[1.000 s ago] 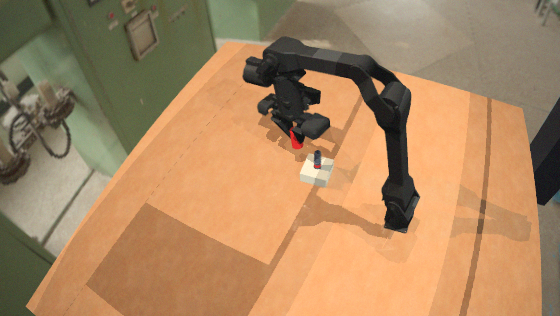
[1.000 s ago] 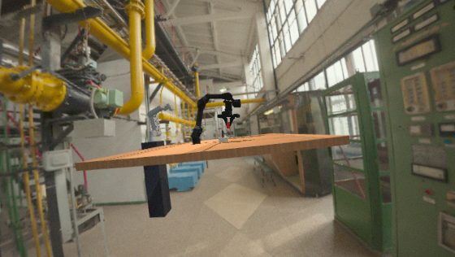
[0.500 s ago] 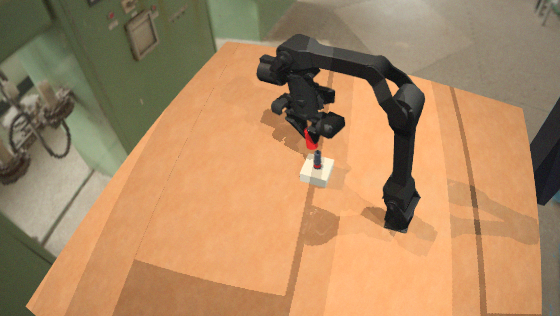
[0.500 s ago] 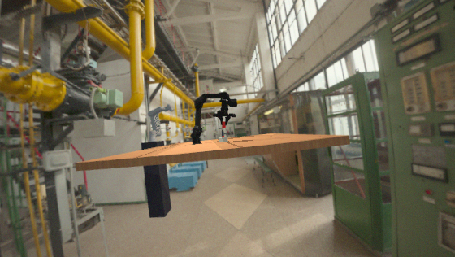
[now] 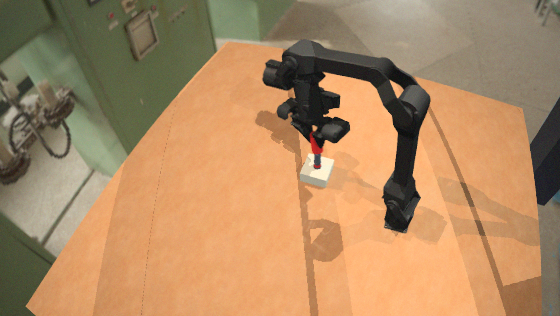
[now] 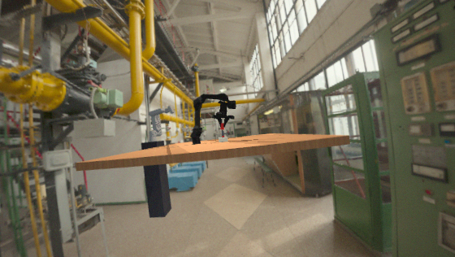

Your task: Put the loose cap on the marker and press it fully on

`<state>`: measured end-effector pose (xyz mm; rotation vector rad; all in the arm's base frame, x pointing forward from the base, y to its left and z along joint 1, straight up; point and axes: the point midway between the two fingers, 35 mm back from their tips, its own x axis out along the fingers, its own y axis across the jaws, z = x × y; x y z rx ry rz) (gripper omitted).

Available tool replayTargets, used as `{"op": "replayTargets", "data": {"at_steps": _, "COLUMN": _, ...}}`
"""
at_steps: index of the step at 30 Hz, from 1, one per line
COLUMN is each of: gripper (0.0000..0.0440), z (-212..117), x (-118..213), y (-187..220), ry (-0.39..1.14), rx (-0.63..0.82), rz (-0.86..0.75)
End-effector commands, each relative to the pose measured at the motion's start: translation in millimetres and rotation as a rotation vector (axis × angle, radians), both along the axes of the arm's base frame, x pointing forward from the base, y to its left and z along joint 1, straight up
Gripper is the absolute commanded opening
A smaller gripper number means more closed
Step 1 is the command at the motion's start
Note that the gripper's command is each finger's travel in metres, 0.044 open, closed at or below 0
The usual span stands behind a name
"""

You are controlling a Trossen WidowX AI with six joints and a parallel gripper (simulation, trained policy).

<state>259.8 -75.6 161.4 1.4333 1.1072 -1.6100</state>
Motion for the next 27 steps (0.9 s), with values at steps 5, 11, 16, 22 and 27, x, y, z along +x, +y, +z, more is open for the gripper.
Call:
{"op": "replayTargets", "data": {"at_steps": 5, "gripper": 0.0000, "z": -15.1, "x": -3.6, "y": -0.3, "ry": 0.010, "rx": 0.009, "rz": 0.001}}
{"op": "replayTargets", "data": {"at_steps": 11, "gripper": 0.0000, "z": -29.3, "x": -6.3, "y": 0.9, "ry": 0.027, "rx": 0.023, "rz": 0.013}}
{"op": "replayTargets", "data": {"at_steps": 16, "gripper": 0.0000, "z": -35.0, "x": -7.5, "y": 1.3, "ry": 0.034, "rx": 0.028, "rz": 0.018}}
{"op": "replayTargets", "data": {"at_steps": 22, "gripper": 0.0000, "z": -37.0, "x": -7.8, "y": 1.4, "ry": 0.036, "rx": 0.030, "rz": 0.020}}
{"op": "replayTargets", "data": {"at_steps": 27, "gripper": 0.0000, "z": -38.9, "x": -8.0, "y": 1.5, "ry": 0.037, "rx": 0.032, "rz": 0.023}}
